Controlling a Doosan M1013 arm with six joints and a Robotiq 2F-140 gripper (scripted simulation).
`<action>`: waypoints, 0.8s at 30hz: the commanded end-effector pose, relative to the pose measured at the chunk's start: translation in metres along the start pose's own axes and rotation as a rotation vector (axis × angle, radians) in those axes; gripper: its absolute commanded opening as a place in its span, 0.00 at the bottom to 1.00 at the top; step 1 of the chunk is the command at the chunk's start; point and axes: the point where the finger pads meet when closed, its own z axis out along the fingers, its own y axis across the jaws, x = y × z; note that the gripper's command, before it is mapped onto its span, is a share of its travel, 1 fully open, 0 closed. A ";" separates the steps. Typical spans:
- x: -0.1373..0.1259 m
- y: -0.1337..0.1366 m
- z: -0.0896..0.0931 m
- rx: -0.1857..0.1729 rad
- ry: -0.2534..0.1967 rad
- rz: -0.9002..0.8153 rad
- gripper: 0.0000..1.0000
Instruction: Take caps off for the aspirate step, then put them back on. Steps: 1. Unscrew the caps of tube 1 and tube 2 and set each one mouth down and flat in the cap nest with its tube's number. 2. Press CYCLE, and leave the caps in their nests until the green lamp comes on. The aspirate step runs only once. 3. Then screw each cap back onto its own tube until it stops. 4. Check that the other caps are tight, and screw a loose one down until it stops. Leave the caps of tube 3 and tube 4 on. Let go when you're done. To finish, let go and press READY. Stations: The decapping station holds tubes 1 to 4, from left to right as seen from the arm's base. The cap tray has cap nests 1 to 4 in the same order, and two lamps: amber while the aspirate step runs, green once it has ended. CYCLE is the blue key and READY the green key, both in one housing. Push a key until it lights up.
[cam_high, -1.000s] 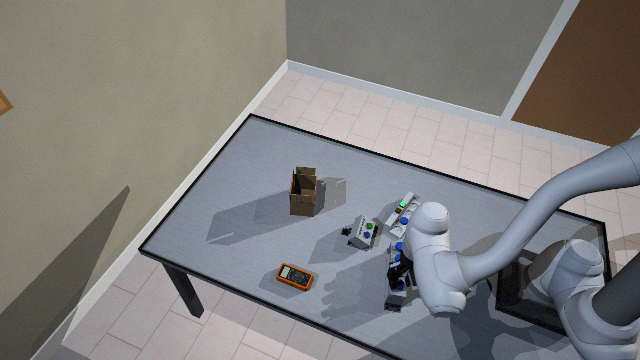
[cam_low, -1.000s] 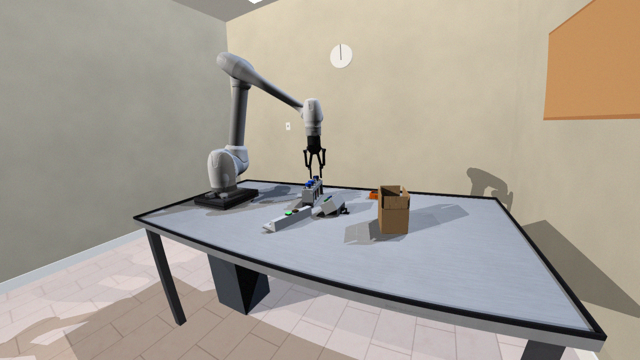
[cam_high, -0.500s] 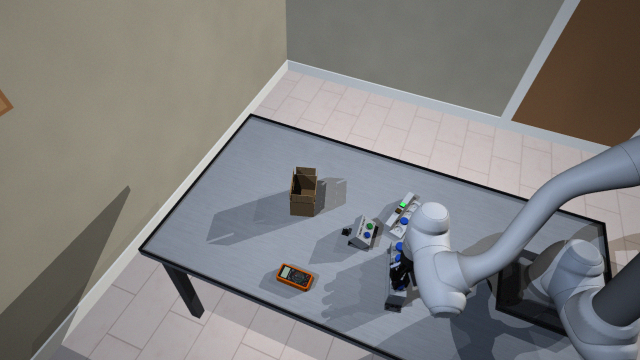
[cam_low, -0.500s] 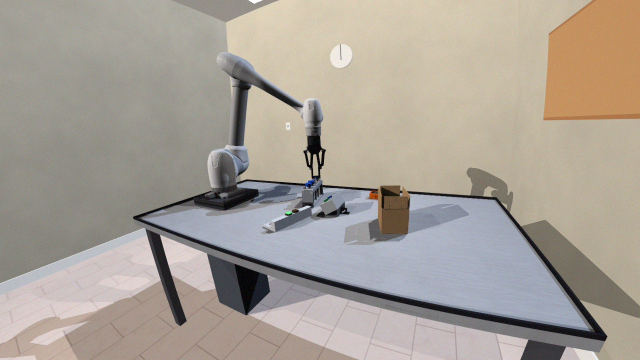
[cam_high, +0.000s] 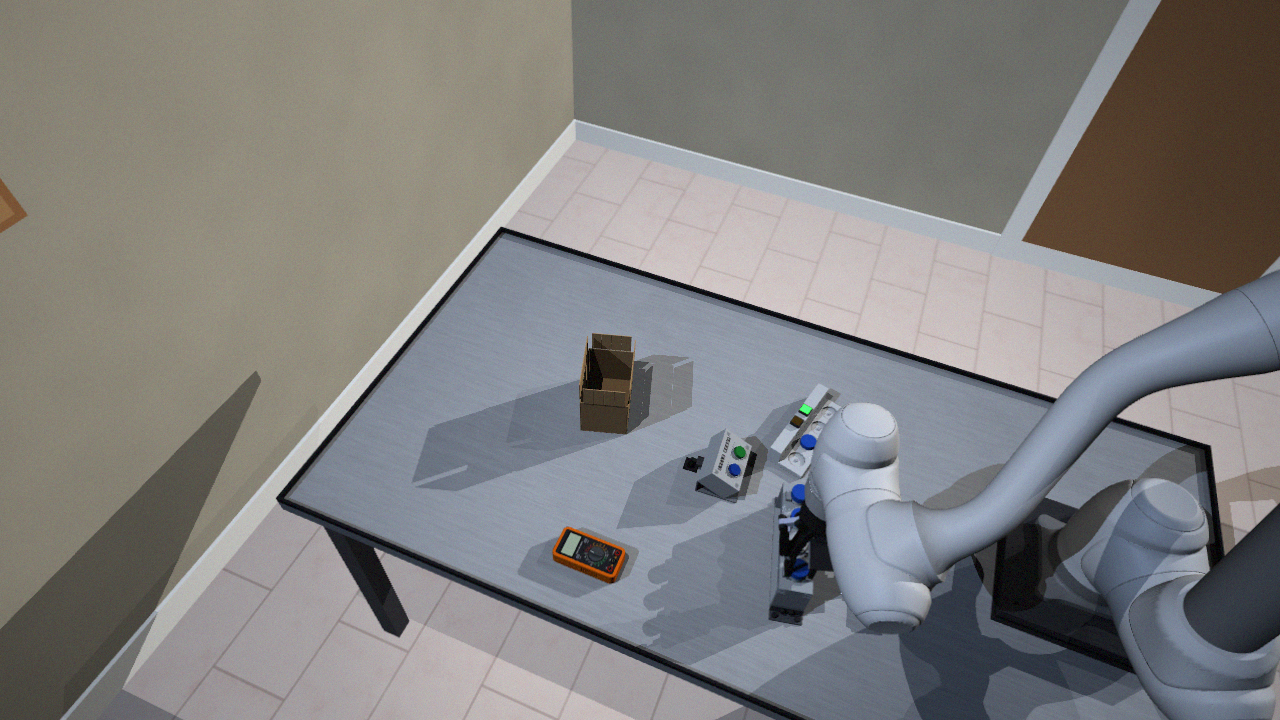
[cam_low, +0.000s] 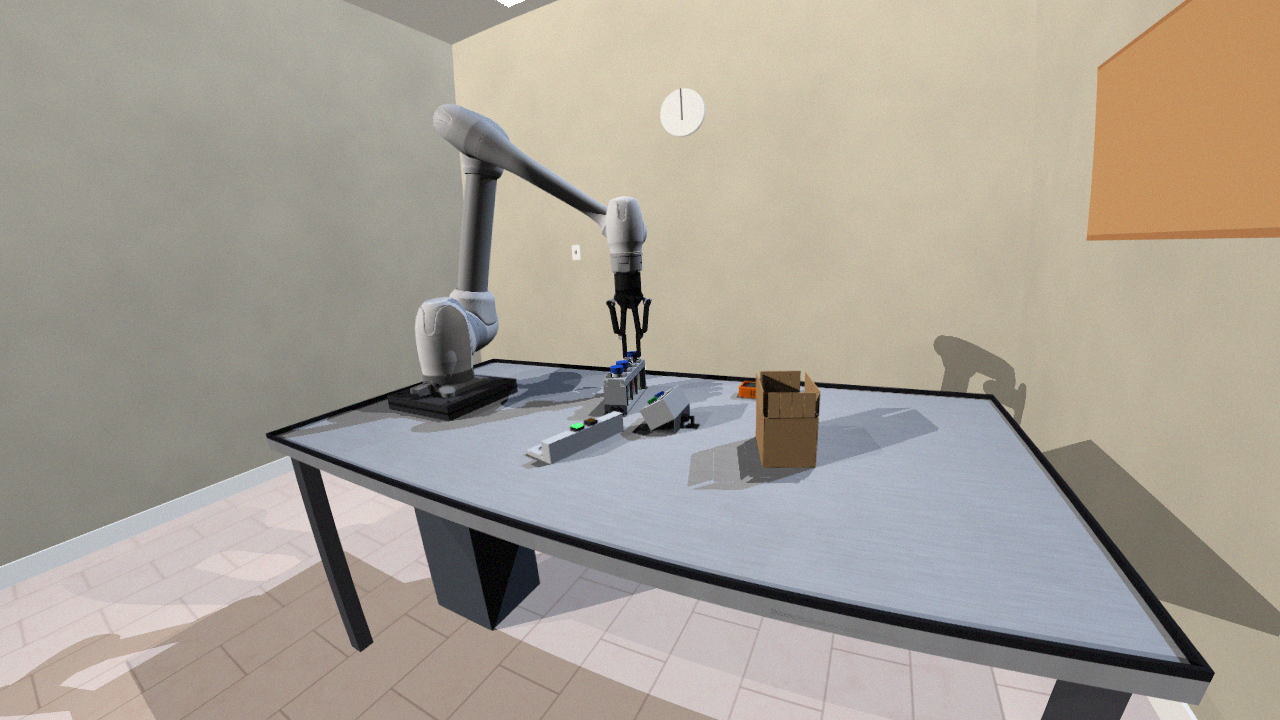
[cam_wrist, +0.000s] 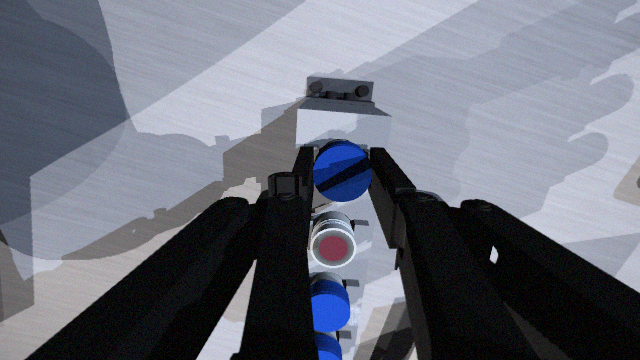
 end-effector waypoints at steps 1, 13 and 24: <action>0.000 0.000 -0.001 -0.002 -0.006 0.148 0.30; 0.000 0.000 -0.001 -0.003 -0.006 0.466 0.30; 0.000 0.000 0.001 -0.003 -0.006 0.466 0.41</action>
